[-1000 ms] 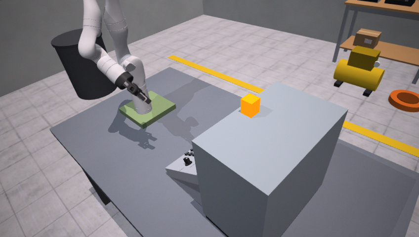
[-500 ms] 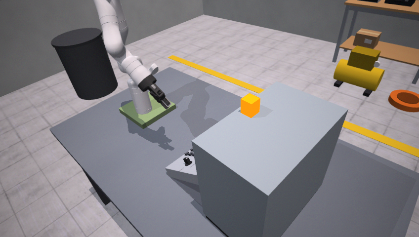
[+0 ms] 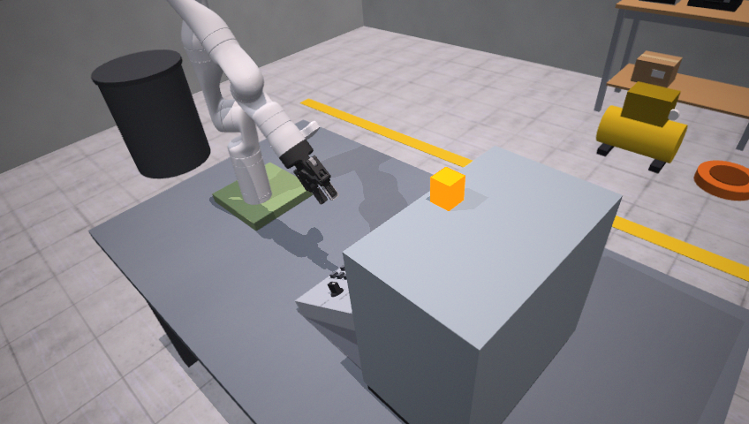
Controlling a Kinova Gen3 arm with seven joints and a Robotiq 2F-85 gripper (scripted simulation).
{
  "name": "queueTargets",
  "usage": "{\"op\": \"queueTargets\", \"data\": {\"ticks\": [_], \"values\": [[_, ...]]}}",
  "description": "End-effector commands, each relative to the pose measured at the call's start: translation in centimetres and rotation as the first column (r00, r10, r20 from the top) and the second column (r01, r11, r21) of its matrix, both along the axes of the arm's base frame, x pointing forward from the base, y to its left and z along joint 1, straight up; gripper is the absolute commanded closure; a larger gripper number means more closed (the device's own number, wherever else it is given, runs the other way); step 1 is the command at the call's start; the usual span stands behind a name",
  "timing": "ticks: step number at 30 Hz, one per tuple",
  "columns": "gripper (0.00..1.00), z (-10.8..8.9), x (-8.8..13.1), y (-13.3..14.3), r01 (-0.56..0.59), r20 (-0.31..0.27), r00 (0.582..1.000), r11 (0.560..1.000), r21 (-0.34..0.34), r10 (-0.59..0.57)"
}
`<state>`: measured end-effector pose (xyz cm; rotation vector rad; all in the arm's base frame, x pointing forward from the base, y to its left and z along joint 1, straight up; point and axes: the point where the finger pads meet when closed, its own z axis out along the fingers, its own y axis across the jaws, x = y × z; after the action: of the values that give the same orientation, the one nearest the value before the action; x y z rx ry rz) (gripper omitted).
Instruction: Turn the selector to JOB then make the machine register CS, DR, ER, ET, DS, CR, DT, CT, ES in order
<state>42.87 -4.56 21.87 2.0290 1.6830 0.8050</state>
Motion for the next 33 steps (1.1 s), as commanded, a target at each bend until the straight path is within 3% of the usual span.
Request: {"op": "queueTargets", "data": {"ticks": [1,11,33], "values": [[0.00,-0.5,1.3,0.7,-0.007,-0.020,1.000,0.999,-0.036,0.006],[0.00,-1.6,4.1,2.8,-0.043,-0.069,0.997,0.993,-0.108,0.035],[0.00,-2.4,6.4,4.5,-0.075,-0.111,0.992,0.983,-0.166,0.057]]}}
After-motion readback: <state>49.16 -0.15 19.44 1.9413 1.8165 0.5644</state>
